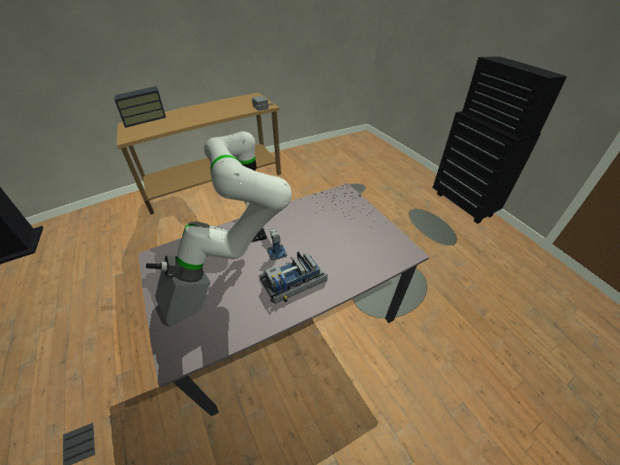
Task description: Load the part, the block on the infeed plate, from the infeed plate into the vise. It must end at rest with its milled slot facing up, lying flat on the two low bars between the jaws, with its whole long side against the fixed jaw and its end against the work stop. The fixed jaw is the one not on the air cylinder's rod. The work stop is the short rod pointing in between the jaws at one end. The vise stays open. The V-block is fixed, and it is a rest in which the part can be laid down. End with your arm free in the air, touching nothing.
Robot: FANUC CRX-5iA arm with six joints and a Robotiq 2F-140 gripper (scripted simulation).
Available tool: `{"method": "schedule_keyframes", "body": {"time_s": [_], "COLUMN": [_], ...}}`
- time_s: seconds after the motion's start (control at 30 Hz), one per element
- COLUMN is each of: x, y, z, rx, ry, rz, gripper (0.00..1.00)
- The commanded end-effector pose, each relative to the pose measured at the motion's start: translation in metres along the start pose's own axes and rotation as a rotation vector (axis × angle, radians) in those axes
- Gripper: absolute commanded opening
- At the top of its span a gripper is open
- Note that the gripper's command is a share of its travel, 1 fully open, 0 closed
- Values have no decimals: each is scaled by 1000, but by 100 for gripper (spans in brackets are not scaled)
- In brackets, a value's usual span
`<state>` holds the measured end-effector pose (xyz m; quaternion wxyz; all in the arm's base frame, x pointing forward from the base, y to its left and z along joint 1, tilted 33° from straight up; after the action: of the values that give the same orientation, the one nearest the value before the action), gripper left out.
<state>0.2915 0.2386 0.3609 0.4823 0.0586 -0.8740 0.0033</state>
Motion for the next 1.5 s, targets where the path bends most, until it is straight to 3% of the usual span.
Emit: {"method": "schedule_keyframes", "body": {"time_s": [0.0, 1.13, 1.47], "x": [0, 0, -3], "y": [0, -3, -18], "z": [0, -1, -7], "rx": [0, 0, 1], "ry": [0, 1, 8], "rz": [0, 0, 2], "gripper": [0, 0, 0]}}
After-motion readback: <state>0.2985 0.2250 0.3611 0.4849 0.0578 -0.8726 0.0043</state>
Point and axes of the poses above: the point where the finger pads meet when closed, its own x axis back along the fingers, its own z axis across the jaws, y = z × x, the point moved 6 cm from there along x, back along the fingers, and after that the axes turned 13 degrees about x, right-handed, at the moved point
